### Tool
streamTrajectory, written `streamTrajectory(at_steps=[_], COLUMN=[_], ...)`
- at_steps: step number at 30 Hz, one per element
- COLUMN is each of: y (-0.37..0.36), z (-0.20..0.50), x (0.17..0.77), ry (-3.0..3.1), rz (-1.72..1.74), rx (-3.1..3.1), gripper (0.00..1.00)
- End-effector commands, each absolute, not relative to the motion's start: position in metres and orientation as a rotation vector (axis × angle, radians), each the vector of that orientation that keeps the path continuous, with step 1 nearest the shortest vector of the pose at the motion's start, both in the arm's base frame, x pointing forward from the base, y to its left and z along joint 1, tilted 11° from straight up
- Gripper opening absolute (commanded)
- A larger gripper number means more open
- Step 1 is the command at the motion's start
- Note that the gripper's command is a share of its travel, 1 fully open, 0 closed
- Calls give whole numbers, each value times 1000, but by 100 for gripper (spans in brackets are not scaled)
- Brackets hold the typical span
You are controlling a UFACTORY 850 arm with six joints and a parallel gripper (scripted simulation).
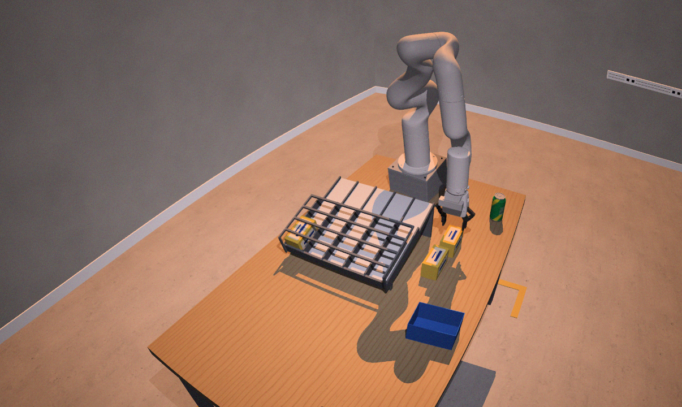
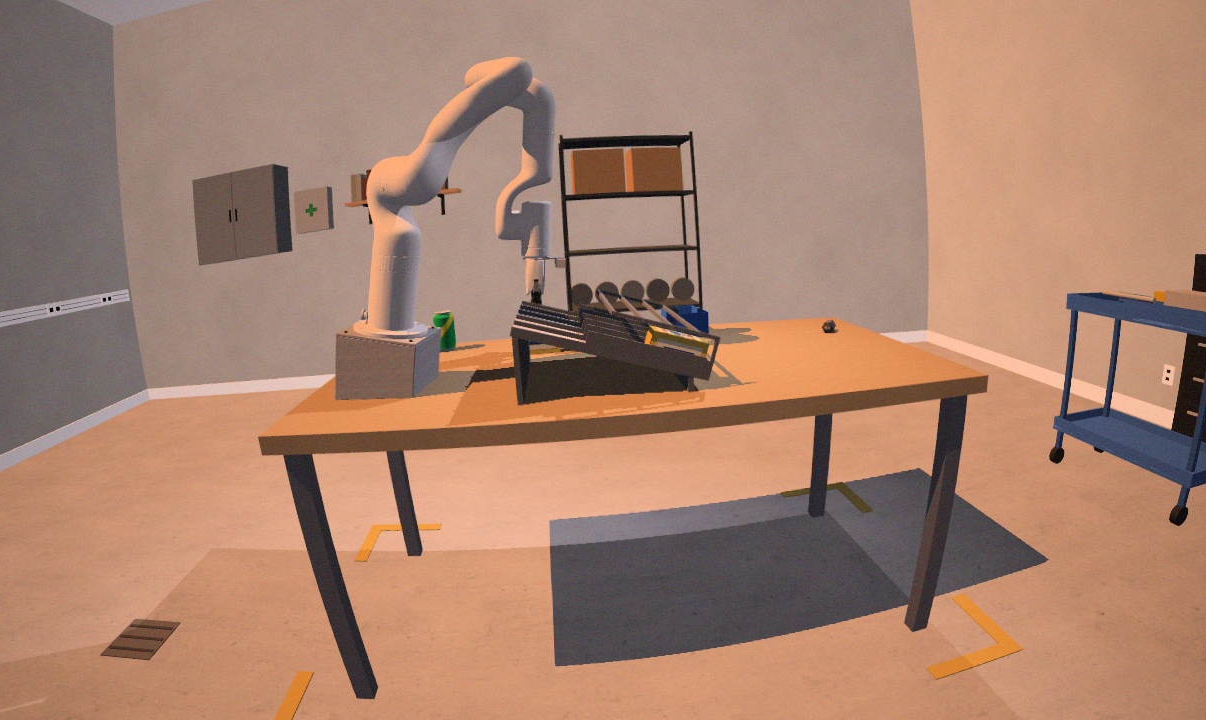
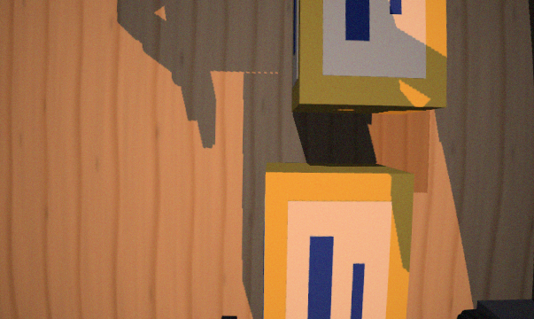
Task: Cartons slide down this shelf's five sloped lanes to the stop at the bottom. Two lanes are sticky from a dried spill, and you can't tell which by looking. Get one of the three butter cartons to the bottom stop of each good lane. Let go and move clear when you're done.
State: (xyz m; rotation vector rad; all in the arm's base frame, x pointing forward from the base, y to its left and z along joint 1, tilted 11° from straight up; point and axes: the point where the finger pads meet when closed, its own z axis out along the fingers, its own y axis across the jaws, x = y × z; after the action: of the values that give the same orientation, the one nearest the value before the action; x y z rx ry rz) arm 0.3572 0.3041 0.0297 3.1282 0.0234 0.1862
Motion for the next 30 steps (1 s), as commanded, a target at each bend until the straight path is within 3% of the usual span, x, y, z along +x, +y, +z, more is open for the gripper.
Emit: streamTrajectory(at_steps=[1, 14, 30], y=[305, 306, 306], z=[33, -14, -13], x=[357, 367, 367], ry=[23, 7, 9], rz=[209, 289, 279], rx=[3133, 3110, 3109], gripper=[90, 90, 90])
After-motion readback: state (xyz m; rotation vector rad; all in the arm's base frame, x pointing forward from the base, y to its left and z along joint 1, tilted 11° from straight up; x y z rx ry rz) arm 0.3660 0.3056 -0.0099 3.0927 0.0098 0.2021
